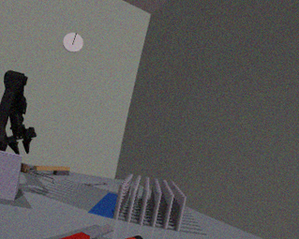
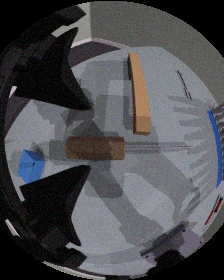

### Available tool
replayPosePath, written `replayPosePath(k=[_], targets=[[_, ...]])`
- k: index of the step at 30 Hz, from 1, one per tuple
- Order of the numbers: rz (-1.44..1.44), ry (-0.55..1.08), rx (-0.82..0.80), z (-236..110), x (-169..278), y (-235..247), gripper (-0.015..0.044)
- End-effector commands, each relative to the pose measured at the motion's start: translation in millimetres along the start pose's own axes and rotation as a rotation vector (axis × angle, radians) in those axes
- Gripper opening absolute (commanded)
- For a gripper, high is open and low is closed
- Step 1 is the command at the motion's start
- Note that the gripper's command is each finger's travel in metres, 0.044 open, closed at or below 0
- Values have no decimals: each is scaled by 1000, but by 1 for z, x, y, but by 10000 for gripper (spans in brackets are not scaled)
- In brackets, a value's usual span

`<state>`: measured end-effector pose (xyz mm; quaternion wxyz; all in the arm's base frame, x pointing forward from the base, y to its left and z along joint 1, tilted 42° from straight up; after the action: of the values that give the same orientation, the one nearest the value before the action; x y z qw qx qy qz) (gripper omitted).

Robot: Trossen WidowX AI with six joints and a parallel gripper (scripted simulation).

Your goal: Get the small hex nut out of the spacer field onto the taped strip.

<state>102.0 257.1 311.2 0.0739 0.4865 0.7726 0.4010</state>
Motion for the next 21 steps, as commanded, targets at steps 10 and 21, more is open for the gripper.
replayPosePath(k=[10, 21], targets=[[1, -10, 6, 22, 6, -8, 280], [1, -10, 6, 38, 11, -13, 280]])
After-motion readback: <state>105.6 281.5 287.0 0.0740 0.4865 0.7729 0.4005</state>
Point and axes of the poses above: the point midway between the two fingers, 35 mm back from their tips, its own z axis out along the fingers, its own y axis across the jaws, x = y × z, the point moved 1 cm from there along -z, back along the fingers, and after that the axes turned 3 degrees about z, right-handed, at the moved point
